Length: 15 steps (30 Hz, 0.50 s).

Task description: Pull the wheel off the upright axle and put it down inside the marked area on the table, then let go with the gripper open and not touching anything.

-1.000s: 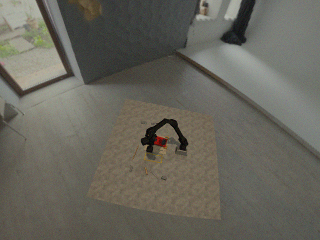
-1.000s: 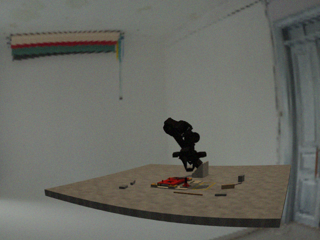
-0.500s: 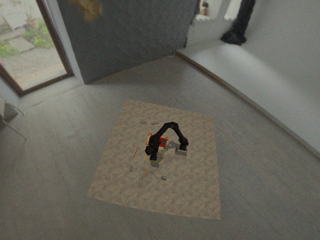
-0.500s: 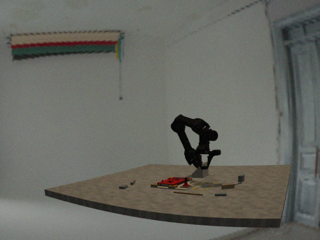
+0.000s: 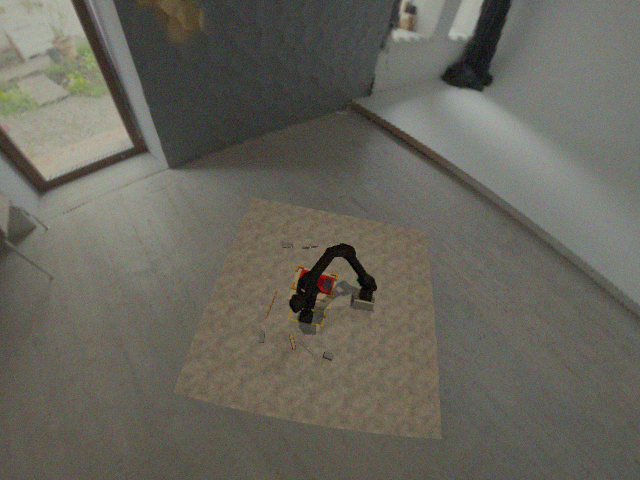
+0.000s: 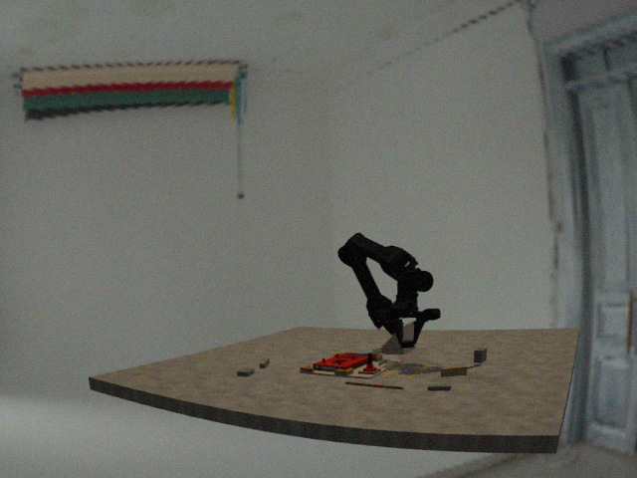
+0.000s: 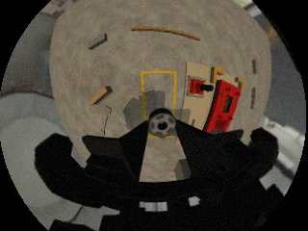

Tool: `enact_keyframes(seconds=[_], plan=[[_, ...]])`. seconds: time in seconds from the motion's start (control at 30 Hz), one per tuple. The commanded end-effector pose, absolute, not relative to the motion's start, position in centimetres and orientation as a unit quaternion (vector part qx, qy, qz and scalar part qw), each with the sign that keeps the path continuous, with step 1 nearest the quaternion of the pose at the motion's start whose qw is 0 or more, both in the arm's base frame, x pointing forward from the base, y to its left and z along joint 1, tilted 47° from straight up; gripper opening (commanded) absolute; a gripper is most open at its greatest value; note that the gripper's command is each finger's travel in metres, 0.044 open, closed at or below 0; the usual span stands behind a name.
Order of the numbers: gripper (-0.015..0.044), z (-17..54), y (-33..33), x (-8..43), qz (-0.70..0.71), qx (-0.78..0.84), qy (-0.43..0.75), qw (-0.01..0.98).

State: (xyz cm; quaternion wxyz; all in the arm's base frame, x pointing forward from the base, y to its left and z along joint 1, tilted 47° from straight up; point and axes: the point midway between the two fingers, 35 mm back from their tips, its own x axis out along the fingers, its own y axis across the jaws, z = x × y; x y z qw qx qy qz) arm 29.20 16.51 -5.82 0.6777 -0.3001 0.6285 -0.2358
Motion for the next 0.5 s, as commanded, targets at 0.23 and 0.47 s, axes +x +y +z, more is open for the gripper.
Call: enact_keyframes(seconds=[0.23, 0.47], plan=[[0.0, -10.2, 11.9, 29.6, -0.24, -0.307, 0.63, 0.672], [0.0, -11.1, 10.8, 29.6, -0.241, -0.307, 0.63, 0.671]])
